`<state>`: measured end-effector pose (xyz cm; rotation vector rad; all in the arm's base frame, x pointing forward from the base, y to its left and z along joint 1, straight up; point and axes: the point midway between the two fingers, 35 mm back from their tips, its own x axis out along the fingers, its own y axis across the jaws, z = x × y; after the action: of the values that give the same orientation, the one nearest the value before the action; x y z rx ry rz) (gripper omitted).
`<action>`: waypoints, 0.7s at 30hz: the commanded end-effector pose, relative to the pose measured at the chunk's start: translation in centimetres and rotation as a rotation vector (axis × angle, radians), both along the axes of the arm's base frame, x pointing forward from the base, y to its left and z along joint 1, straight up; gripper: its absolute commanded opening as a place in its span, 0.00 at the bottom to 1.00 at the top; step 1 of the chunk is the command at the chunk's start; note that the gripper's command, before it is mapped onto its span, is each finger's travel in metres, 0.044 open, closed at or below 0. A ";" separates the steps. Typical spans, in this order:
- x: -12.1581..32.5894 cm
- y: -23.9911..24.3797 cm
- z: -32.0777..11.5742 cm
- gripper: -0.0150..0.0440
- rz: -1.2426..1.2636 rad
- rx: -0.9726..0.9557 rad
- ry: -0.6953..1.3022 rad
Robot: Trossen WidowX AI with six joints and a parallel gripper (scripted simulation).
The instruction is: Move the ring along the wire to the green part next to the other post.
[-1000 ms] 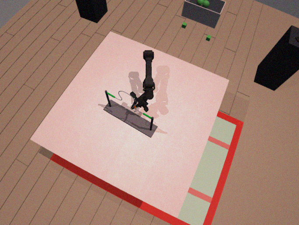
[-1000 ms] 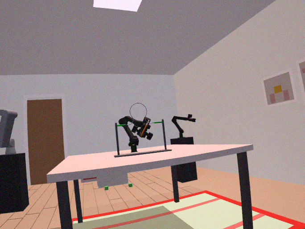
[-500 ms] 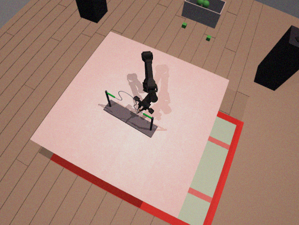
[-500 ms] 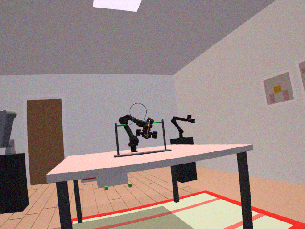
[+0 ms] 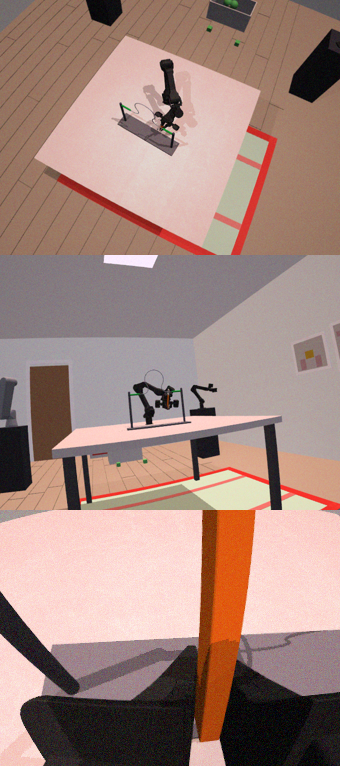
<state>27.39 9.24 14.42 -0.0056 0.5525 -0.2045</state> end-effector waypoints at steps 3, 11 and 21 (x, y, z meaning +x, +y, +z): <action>0.1 0.8 0.1 0.00 0.000 0.022 -0.005; 0.2 1.7 0.1 0.00 0.000 0.031 -0.009; 0.3 2.8 0.1 0.00 0.000 0.032 -0.013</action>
<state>27.61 11.80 14.44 0.0254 0.5451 -0.1921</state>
